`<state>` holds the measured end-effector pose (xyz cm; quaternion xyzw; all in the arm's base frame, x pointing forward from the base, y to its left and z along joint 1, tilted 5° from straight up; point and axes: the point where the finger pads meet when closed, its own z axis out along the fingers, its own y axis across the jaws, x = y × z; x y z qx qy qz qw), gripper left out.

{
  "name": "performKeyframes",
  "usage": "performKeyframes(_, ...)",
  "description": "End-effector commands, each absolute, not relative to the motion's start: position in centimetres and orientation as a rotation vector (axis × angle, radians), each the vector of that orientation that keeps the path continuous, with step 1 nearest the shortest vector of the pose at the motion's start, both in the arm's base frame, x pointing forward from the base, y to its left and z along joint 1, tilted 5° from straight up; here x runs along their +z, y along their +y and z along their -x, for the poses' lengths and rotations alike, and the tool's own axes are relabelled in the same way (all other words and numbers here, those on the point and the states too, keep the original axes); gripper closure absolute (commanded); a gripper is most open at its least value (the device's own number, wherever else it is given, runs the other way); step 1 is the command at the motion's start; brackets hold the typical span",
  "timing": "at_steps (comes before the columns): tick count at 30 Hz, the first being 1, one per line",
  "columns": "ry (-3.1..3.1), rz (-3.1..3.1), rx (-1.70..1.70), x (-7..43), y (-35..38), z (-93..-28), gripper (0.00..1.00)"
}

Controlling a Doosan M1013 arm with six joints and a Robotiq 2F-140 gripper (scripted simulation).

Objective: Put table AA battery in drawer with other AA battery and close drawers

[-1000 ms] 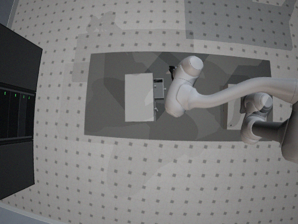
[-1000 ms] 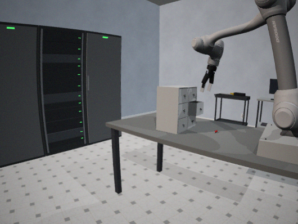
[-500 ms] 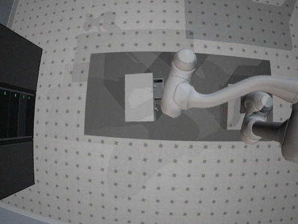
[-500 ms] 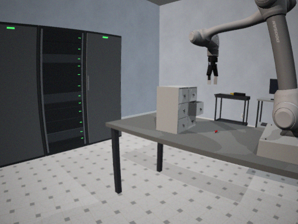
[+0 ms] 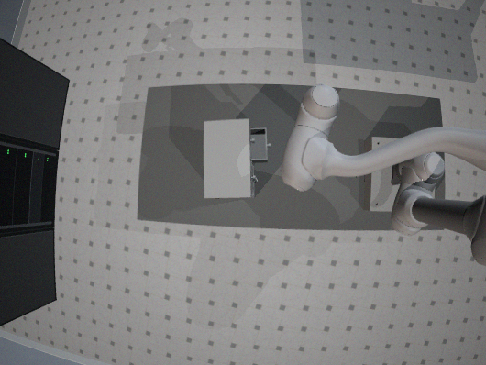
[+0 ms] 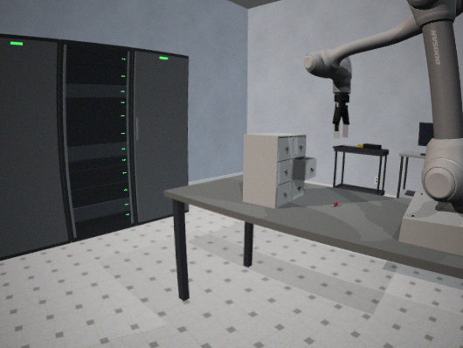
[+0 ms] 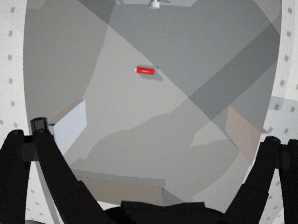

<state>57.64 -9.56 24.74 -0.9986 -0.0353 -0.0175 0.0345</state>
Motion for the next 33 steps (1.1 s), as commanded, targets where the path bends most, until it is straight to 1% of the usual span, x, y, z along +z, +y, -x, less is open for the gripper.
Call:
performKeyframes(1,-0.11,3.07,-0.063,21.6,-9.5,-51.4,0.0)
performKeyframes(3,-0.11,3.07,-0.063,21.6,-9.5,-51.4,0.0)
performKeyframes(4,-0.11,3.07,-0.062,20.2,-9.3,-48.7,0.0)
performKeyframes(6,-0.109,3.07,-0.062,19.5,-9.2,-47.4,0.0)
performKeyframes(12,-0.109,3.069,-0.081,19.4,-9.2,-47.5,0.0)
performKeyframes(20,-0.105,3.062,-0.193,18.8,-9.1,-48.1,0.0)
performKeyframes(24,-0.1,3.046,-0.34,18.0,-9.0,-49.0,0.0)
performKeyframes(33,-0.081,2.952,-0.793,15.7,-8.6,-51.6,0.0)
